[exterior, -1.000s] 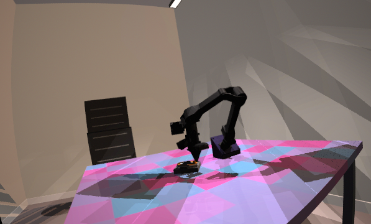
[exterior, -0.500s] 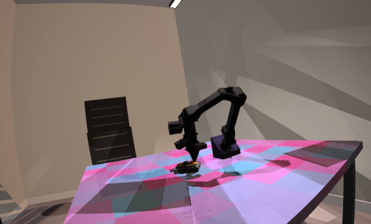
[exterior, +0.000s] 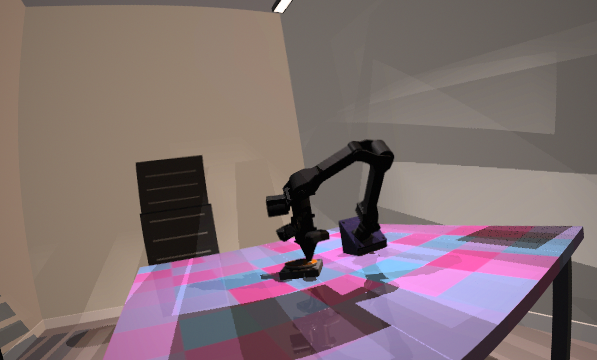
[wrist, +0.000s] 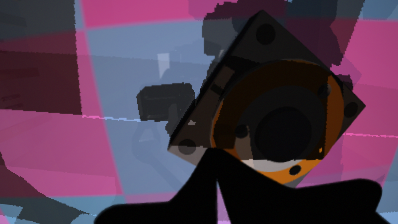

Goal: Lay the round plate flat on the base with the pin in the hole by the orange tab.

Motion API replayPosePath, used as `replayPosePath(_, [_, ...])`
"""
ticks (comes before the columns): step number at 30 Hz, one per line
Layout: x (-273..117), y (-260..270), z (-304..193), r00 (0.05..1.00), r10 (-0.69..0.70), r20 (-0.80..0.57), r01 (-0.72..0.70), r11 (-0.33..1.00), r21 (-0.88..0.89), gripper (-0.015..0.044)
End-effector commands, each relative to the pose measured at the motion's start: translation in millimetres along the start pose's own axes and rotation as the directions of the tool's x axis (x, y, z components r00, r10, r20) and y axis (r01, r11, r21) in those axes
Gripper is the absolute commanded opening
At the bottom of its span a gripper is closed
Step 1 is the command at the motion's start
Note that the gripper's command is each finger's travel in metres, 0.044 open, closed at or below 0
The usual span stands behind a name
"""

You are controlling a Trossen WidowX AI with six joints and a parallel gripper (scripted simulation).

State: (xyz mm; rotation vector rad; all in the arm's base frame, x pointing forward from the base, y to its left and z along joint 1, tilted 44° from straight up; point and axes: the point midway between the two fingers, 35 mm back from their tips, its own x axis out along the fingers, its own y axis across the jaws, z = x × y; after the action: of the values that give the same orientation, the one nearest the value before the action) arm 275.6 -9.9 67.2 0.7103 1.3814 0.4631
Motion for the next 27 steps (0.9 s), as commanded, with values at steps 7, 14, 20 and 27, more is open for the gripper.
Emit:
replayPosePath(7, [0.3,-0.4,14.6,1.0,0.003,0.003,-0.003,1.0,-0.003,0.0])
replayPosePath(14, [-0.2,-1.5,18.3,1.0,0.002,0.003,-0.002,1.0,-0.003,0.0])
replayPosePath(20, [-0.6,-2.6,21.5,1.0,0.002,0.004,-0.002,1.0,-0.003,0.0])
replayPosePath(27, [0.6,-4.0,25.7,1.0,0.002,0.004,-0.002,1.0,-0.003,0.0])
